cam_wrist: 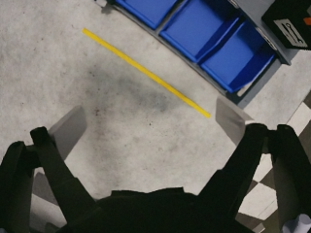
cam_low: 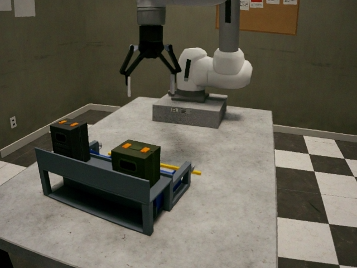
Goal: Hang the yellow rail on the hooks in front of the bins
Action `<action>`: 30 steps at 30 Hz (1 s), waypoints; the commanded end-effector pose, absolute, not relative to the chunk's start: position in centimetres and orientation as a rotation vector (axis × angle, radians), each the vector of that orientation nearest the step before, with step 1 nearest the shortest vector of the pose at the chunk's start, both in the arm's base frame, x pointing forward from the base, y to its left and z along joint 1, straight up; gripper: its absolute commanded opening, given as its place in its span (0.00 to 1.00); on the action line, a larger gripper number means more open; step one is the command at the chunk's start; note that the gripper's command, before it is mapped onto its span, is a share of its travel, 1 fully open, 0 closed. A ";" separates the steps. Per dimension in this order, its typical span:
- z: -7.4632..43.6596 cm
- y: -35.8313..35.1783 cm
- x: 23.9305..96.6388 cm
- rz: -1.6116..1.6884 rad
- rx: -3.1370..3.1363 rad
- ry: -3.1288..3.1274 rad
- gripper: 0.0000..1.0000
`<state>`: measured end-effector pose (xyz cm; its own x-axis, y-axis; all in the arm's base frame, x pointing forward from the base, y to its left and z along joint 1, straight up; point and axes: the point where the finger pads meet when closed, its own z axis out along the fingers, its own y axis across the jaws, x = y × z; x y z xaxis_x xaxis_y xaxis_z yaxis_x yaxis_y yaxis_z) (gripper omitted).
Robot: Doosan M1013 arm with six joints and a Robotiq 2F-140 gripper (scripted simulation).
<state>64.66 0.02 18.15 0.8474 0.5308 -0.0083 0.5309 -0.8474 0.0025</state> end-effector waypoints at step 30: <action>8.0 0.0 64.6 -0.006 2.813 1.394 1.00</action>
<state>64.63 0.04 11.13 0.6750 0.7378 -0.0049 0.7378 -0.6750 -0.0001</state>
